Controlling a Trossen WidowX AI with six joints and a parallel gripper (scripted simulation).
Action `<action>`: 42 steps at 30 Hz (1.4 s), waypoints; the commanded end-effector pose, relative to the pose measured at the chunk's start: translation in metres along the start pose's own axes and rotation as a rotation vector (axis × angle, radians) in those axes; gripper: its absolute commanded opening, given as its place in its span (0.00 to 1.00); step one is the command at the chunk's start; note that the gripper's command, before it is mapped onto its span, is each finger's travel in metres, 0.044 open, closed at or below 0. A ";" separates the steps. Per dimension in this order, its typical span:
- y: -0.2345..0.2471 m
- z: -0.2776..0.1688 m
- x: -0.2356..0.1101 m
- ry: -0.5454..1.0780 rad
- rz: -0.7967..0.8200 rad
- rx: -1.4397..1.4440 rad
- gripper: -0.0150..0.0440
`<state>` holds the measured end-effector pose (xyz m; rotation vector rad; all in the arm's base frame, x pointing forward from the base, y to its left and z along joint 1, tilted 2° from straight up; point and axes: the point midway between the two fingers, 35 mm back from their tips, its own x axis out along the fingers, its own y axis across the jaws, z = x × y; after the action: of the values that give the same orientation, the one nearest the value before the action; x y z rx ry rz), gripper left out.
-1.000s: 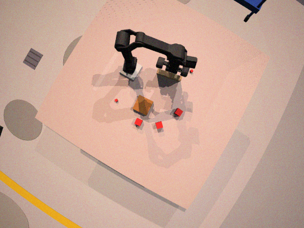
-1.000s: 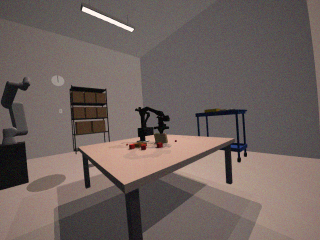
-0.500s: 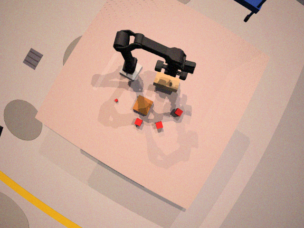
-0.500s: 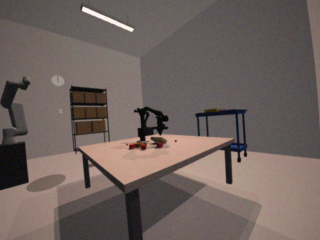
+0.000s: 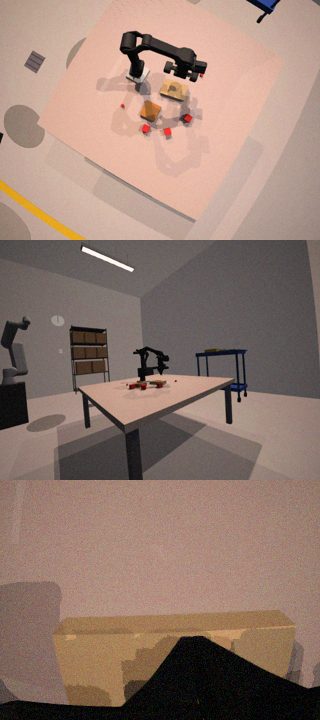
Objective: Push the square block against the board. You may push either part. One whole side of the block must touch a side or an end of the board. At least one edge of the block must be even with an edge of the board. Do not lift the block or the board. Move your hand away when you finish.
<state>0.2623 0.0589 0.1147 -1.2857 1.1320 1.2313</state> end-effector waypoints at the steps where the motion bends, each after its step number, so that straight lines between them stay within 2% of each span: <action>1: -0.001 0.007 0.000 0.001 -0.003 0.003 0.25; 18: 0.001 0.027 -0.002 -0.003 0.001 0.000 0.25; 22: 0.000 0.028 -0.042 -0.001 -0.002 0.003 0.25; 24: 0.001 0.027 -0.050 -0.001 -0.003 0.003 0.25; 42: 0.001 0.027 -0.050 -0.001 -0.003 0.003 0.25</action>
<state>0.2569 0.0861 0.1645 -1.2825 1.1289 1.2289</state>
